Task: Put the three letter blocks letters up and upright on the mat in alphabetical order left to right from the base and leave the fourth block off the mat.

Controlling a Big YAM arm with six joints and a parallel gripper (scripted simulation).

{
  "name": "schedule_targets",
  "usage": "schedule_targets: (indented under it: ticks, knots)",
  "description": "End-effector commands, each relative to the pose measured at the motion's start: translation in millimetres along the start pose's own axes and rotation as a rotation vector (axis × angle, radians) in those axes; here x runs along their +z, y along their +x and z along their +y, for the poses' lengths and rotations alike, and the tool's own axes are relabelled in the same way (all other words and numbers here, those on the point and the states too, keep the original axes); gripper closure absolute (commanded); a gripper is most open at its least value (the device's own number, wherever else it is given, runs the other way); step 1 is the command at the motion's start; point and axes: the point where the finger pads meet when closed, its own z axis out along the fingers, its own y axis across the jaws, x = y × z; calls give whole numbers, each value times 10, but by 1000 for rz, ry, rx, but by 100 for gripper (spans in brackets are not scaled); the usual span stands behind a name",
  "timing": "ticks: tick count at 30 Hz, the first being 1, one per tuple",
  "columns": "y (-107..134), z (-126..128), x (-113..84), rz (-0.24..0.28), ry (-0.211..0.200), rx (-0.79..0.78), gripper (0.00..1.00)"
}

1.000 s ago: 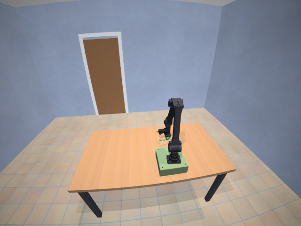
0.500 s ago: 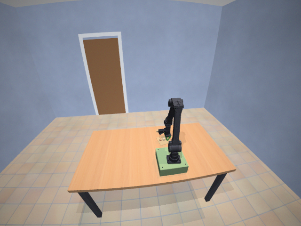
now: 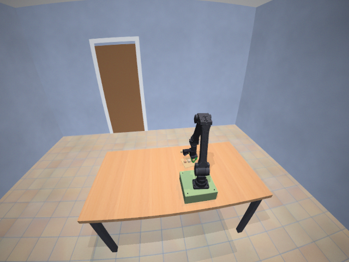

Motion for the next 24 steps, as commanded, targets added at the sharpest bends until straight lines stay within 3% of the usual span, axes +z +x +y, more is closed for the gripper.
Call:
schedule_targets:
  ticks: [1,11,24]
  knots:
    - [69,-280,-95,3,61,1,56]
    - [73,-311,-202,5,79,1,56]
    - [67,-276,-316,3,66,1,56]
